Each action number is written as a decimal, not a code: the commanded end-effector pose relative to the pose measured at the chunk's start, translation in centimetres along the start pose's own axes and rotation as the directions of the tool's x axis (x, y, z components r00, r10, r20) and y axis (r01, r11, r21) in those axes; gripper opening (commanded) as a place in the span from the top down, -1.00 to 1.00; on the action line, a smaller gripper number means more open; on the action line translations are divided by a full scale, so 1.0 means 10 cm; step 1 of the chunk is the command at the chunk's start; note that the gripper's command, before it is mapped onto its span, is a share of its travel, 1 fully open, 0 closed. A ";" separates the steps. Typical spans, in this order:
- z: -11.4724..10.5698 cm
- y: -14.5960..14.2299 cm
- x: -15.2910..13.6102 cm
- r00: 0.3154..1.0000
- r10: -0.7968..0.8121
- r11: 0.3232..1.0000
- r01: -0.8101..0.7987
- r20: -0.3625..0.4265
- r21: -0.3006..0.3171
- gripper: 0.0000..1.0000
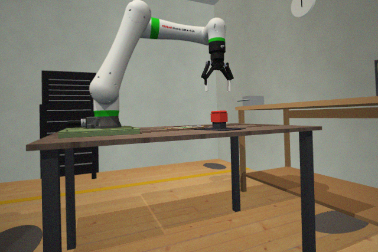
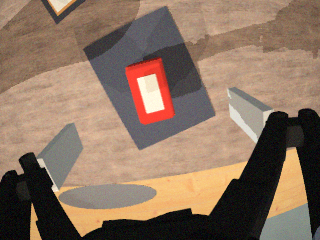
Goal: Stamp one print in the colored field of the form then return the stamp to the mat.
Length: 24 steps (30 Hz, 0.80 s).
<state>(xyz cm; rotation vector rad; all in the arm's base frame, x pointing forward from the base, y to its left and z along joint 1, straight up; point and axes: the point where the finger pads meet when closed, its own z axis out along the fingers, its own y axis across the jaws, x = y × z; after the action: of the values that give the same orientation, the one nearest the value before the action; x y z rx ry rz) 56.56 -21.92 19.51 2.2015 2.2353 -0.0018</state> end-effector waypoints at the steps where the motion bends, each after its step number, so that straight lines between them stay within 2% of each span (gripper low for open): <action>1: -0.01 0.00 0.05 0.998 0.064 0.998 -0.064 0.001 0.000 -1.00; 5: -0.01 -0.01 0.14 0.983 0.181 0.983 -0.181 0.000 -0.001 -1.00; 7: -0.01 -0.01 0.14 0.983 0.181 0.983 -0.181 0.000 -0.001 -1.00; 10: -0.02 -0.02 0.24 0.953 0.302 0.953 -0.302 0.000 -0.001 -1.00; 15: -0.03 -0.04 0.45 0.839 0.544 0.839 -0.544 0.000 -0.001 -1.00; 22: -0.05 -0.11 0.82 0.658 0.753 0.658 -0.753 -0.008 0.007 -1.00; 24: -0.05 -0.11 0.82 0.658 0.753 0.658 -0.753 -0.008 0.007 -1.00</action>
<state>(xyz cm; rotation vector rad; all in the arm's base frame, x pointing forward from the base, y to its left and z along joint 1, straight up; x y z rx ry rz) 55.70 -15.51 19.86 2.8545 1.3693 0.0160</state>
